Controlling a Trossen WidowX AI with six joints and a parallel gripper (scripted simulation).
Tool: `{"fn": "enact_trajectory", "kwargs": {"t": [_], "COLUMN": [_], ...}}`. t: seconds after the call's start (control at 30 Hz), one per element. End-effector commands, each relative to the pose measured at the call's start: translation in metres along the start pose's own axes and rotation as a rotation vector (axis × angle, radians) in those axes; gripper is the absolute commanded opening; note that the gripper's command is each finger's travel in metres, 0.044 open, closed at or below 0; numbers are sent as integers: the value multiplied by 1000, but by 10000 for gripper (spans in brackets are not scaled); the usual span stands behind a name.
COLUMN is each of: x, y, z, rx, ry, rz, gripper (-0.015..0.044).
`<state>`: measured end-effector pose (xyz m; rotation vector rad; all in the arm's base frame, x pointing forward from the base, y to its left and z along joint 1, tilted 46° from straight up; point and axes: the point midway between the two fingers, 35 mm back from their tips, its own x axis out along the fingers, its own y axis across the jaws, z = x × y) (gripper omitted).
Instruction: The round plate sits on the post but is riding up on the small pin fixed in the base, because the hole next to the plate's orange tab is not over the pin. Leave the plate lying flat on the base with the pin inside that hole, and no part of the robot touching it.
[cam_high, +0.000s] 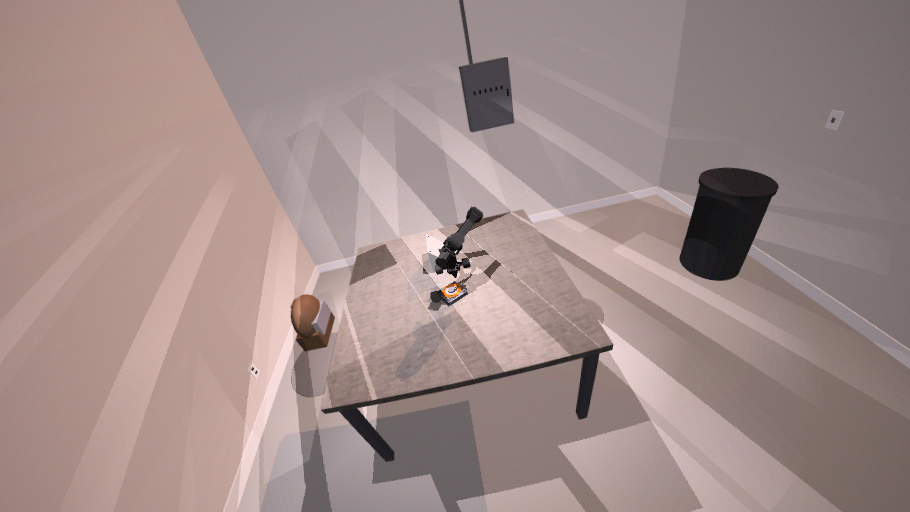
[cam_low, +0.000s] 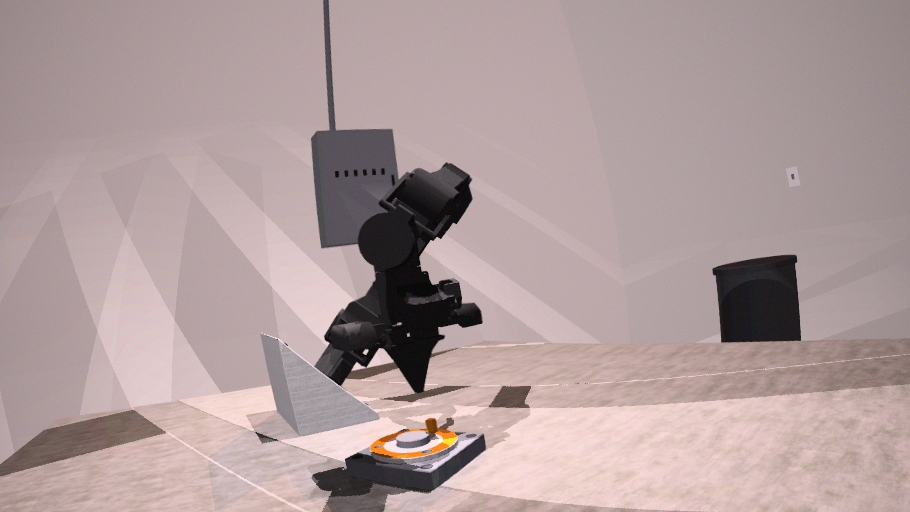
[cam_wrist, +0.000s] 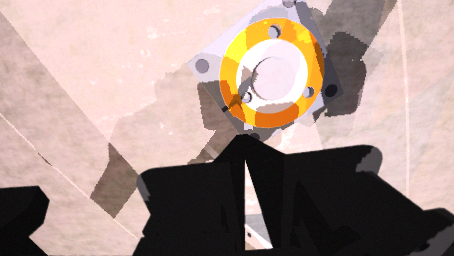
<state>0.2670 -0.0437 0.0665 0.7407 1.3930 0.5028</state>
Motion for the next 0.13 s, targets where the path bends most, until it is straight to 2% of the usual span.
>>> {"fn": "enact_trajectory", "kwargs": {"t": [0.0, 0.1], "x": [1, 1], "y": [0, 0], "z": [-1, -1], "rx": [4, 4], "ry": [0, 0], "rz": [1, 1], "gripper": [0, 0]}}
